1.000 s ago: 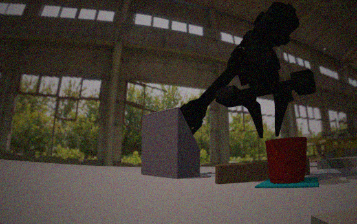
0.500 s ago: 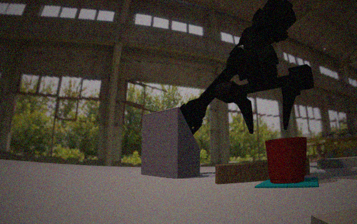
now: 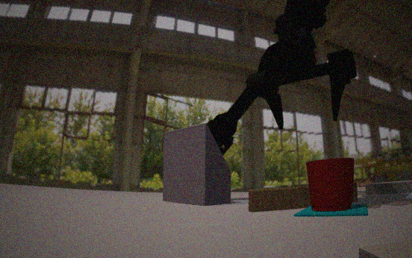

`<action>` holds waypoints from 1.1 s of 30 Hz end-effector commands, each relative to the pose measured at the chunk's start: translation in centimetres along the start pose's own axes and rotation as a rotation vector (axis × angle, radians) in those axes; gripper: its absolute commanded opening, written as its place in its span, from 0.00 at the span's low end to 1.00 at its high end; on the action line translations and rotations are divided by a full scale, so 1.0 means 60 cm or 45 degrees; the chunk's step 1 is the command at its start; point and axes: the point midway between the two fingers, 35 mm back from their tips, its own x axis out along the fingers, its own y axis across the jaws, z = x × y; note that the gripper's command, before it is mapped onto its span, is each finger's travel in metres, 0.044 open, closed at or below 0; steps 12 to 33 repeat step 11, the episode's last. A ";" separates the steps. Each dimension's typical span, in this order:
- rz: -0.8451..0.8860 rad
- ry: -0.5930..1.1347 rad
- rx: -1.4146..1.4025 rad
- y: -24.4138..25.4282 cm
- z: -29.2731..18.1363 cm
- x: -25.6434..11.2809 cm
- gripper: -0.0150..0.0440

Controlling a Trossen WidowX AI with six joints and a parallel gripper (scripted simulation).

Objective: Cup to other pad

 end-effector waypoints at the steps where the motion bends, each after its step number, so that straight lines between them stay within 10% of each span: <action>1: 0.003 -0.010 -0.011 0.000 0.000 -0.027 1.00; 33: 0.007 -0.005 -0.004 -0.001 0.000 -0.030 1.00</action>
